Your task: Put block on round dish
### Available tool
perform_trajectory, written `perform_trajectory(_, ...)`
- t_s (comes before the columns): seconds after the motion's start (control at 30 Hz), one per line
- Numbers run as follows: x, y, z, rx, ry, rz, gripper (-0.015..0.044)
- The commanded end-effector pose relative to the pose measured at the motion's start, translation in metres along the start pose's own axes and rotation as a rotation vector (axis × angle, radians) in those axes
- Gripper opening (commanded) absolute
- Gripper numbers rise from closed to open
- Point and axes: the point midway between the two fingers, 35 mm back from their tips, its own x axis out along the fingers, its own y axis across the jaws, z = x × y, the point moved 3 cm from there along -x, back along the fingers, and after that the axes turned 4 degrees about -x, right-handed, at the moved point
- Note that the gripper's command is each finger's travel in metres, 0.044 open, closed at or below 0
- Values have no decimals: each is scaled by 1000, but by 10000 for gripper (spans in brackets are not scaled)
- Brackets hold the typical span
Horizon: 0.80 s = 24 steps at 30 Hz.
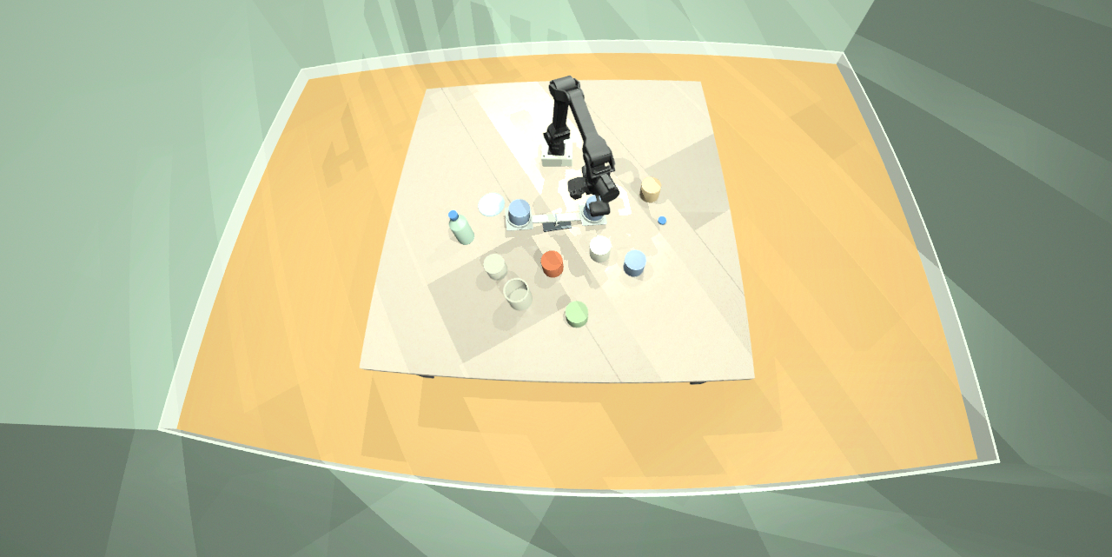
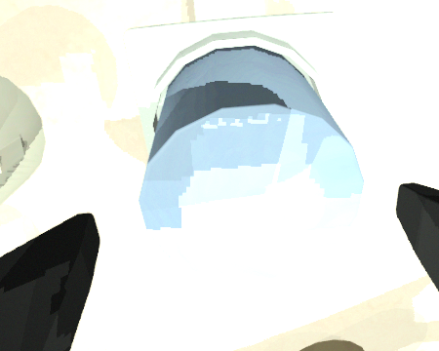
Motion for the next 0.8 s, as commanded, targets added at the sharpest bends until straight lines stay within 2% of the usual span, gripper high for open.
perform_trajectory(0.0,8,0,1,5,-7,-8,440)
perform_trajectory(0.77,45,-1,1,5,-6,-8,440)
